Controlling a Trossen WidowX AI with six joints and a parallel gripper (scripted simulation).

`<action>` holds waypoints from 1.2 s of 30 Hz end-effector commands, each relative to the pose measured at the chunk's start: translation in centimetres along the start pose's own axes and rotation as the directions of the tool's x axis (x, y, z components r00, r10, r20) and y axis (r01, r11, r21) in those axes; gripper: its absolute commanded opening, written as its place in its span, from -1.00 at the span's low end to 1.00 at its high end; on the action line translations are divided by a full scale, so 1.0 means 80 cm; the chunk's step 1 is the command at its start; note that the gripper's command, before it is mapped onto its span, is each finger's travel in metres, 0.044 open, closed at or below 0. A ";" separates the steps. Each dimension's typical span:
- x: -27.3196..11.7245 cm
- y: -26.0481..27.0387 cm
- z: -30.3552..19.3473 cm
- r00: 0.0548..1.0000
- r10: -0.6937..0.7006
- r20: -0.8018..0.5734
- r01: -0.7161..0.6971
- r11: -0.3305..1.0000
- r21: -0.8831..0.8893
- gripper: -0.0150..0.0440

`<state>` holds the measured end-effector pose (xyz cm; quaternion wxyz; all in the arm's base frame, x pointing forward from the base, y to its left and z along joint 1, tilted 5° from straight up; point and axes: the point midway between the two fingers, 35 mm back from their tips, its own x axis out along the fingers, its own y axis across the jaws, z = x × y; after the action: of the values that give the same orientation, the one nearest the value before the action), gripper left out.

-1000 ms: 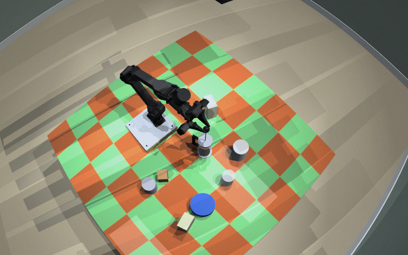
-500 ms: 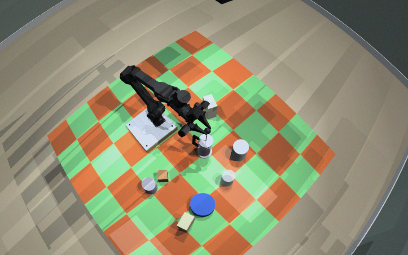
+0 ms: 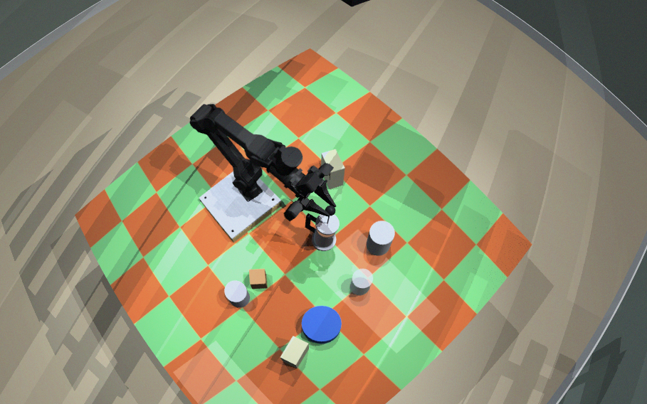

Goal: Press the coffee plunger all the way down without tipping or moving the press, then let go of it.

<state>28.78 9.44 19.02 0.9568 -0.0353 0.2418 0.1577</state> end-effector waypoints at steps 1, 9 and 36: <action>0.015 -0.001 -0.043 0.996 -0.004 -0.088 0.004 1.000 0.002 -0.09; 0.024 0.000 -0.056 0.996 -0.004 -0.088 0.004 1.000 0.002 -0.09; 0.045 0.001 -0.060 0.996 -0.003 -0.086 0.004 1.000 0.002 -0.09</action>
<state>29.90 9.96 15.33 0.9548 -0.0386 0.2493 0.1574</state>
